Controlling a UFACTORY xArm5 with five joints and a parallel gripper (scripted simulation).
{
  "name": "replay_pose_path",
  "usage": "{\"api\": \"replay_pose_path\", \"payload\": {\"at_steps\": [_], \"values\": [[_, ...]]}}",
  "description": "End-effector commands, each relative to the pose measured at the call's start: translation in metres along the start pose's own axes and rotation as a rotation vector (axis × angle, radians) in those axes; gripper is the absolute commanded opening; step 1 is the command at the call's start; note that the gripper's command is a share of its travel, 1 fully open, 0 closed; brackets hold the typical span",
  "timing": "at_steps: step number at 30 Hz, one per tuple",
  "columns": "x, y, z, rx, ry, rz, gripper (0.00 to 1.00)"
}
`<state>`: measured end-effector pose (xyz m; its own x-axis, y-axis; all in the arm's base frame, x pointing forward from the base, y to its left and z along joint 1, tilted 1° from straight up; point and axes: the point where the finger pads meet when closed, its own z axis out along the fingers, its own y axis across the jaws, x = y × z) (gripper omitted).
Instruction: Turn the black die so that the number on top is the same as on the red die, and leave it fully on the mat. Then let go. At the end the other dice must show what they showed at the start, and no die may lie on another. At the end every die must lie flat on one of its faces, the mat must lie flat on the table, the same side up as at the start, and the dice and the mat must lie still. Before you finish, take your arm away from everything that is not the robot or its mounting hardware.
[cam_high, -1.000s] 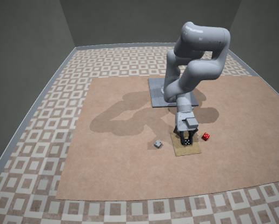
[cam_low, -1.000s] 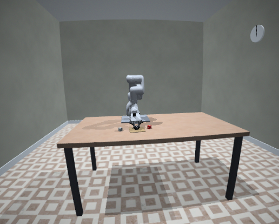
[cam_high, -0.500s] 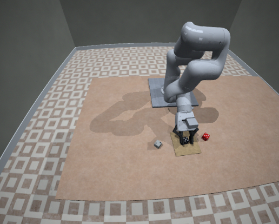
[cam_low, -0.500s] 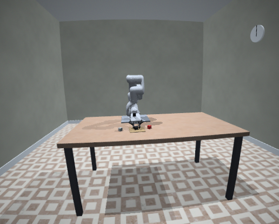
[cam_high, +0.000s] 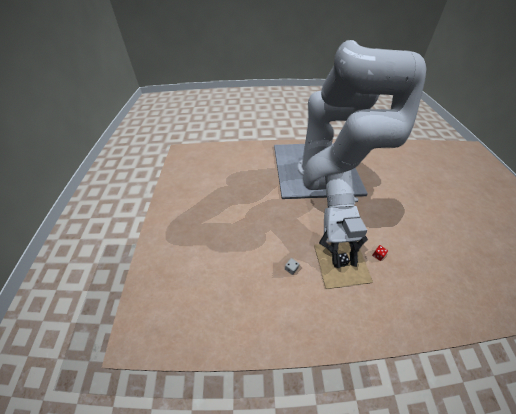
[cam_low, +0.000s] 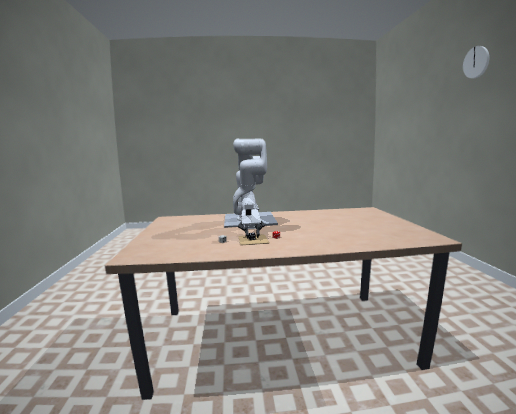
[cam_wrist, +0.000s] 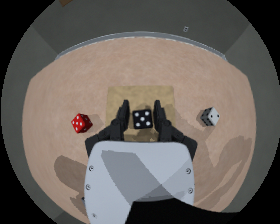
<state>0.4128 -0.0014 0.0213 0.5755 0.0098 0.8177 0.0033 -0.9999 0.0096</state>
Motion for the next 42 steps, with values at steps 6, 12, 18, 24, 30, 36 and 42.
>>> {"api": "replay_pose_path", "payload": {"at_steps": [6, 12, 18, 24, 30, 36, 42], "values": [[0.001, 0.0, 0.0, 0.0, 0.002, 0.0, 0.47], [0.001, 0.0, 0.0, 0.0, 0.002, 0.0, 0.47], [0.001, 0.0, 0.0, 0.0, 0.002, 0.0, 0.47], [0.001, 0.0, -0.002, 0.0, 0.002, 0.0, 0.47], [0.001, 0.0, -0.01, 0.0, 0.002, 0.0, 0.47], [0.0, 0.0, -0.032, 0.0, 0.002, 0.0, 0.47], [0.0, 0.0, -0.048, 0.0, 0.002, 0.0, 0.47]]}}
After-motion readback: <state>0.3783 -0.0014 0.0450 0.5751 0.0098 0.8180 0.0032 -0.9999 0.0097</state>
